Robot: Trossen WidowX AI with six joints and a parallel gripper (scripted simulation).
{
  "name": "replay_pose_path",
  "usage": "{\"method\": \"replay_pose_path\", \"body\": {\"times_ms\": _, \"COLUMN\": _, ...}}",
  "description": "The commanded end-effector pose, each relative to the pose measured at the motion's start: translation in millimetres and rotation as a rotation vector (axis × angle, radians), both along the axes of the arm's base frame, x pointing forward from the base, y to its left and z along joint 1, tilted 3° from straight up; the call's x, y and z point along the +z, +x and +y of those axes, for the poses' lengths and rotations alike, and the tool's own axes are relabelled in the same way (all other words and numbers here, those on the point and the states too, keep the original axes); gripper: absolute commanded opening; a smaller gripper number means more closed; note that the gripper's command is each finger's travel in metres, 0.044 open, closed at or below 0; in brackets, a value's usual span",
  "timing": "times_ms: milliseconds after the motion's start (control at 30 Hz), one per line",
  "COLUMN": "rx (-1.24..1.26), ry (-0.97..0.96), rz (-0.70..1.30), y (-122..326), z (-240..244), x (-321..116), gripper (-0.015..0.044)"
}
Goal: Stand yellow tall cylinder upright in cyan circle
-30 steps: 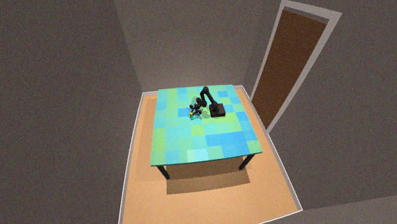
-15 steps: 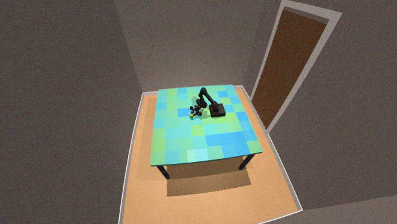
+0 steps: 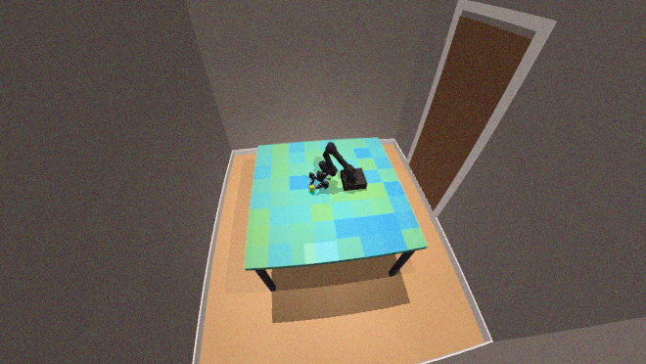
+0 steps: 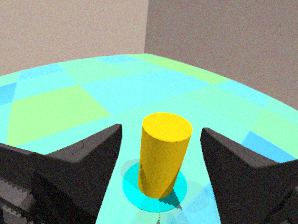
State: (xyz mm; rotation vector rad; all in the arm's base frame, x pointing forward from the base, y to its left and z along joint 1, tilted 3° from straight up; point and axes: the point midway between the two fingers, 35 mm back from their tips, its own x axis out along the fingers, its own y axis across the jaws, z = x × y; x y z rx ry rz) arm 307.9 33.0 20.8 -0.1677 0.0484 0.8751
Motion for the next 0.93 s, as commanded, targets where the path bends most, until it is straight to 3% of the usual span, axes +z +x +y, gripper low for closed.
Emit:
{"method": "replay_pose_path", "body": {"times_ms": 0, "rx": 0.003, "ry": -0.002, "rz": -0.006, "y": 0, "z": 0, "x": 0, "gripper": 0.0368}}
{"method": "replay_pose_path", "body": {"times_ms": 67, "rx": 0.003, "ry": -0.002, "rz": -0.006, "y": 0, "z": 0, "x": 0, "gripper": 0.04}}
{"method": "replay_pose_path", "body": {"times_ms": 233, "rx": 0.002, "ry": 0.0, "rz": -0.005, "y": 0, "z": 0, "x": 3, "gripper": 0.04}}
{"method": "replay_pose_path", "body": {"times_ms": 900, "rx": -0.021, "ry": 0.069, "rz": 0.02, "y": -1, "z": 2, "x": 82, "gripper": 0.04}}
